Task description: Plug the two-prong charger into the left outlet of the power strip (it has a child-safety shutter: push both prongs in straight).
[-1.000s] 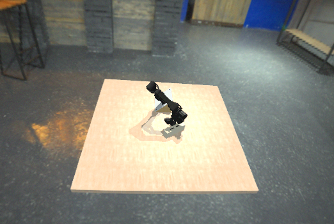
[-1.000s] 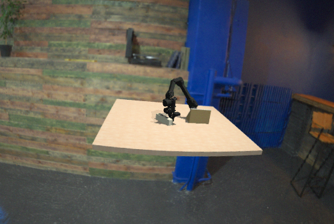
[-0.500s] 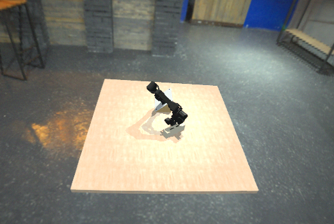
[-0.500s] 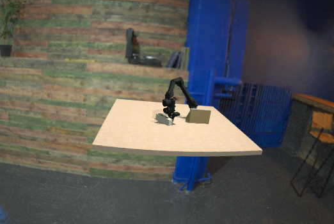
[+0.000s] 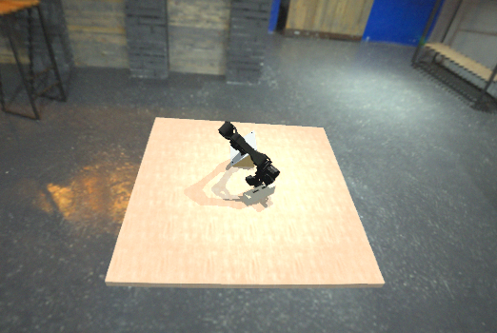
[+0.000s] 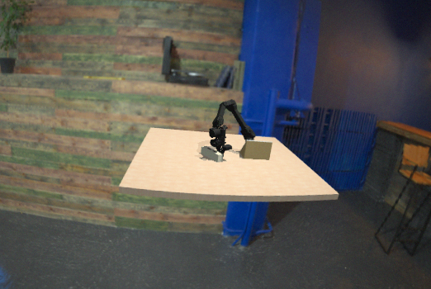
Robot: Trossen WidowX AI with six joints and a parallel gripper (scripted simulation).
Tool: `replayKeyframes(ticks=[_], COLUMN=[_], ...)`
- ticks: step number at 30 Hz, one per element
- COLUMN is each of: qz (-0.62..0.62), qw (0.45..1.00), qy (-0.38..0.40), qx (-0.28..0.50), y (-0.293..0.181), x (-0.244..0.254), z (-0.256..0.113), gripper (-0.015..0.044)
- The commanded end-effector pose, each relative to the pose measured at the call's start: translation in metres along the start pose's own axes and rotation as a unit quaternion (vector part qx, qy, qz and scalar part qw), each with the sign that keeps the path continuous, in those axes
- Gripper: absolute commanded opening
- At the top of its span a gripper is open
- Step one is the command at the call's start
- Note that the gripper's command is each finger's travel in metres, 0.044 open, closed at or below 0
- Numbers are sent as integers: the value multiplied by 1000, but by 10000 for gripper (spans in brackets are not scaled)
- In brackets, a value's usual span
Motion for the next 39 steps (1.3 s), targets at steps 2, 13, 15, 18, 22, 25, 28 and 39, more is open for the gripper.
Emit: replayKeyframes(ticks=[2,13,15,18,22,25,28,39], qz=[0,0,0,0,0,0,0,0], qw=[1000,1000,1000,1000,1000,1000,1000,1000], qy=[1,1,1,1,1,1,1,1], qx=[-2,-2,-2,-2,-2,-2,-2,-2], y=[3,7,8,9,10,12,13,17], x=[0,0,0,0,0,1,1,1], z=[-1,-1,-1,-1,-2,-2,-2,-2], gripper=[0,0,0,0,0,0,0,0])
Point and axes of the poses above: the point midway between the two fingers, 35 mm back from their tips, its own z axis out along the fingers, its own x axis across the jaws, y = z × x, the point moved 4 cm from there along -z, back along the fingers, and after that the axes turned 5 degrees about z, right-handed, at the moved point
